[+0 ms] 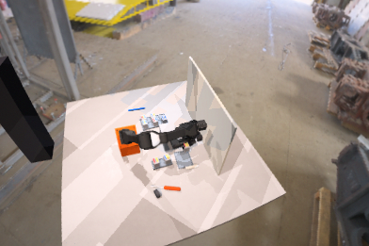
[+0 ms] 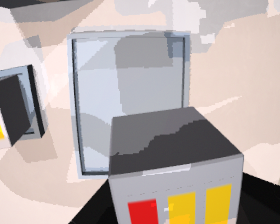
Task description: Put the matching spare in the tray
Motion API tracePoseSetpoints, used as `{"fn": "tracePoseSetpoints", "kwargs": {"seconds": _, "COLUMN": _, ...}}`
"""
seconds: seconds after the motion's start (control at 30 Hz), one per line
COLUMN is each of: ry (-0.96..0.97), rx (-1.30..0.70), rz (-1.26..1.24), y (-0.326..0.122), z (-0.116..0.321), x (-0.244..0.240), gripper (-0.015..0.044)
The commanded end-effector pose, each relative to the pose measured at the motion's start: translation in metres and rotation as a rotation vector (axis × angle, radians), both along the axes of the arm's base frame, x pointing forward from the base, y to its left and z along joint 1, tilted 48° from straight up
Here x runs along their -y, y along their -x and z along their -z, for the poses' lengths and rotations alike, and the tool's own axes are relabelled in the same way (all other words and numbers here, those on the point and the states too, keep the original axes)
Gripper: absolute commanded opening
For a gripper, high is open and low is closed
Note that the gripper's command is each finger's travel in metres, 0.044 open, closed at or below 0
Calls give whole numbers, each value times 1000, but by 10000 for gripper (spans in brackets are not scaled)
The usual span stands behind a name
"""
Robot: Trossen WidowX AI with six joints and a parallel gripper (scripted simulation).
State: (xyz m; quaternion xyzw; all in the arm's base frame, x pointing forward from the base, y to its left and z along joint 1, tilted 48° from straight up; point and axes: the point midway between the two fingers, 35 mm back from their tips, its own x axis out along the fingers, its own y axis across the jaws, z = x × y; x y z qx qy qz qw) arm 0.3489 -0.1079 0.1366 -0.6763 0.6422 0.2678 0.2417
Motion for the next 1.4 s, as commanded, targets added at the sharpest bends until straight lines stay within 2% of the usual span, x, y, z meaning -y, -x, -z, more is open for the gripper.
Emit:
{"fn": "tracePoseSetpoints", "kwargs": {"seconds": 0.0, "ry": -4, "rx": -3, "rz": -4, "y": -1, "z": 4, "x": 3, "gripper": 0}}
{"fn": "tracePoseSetpoints", "kwargs": {"seconds": 1.37, "ry": -3, "rx": -2, "rz": -4, "y": -2, "z": 30, "x": 33, "gripper": 0}}
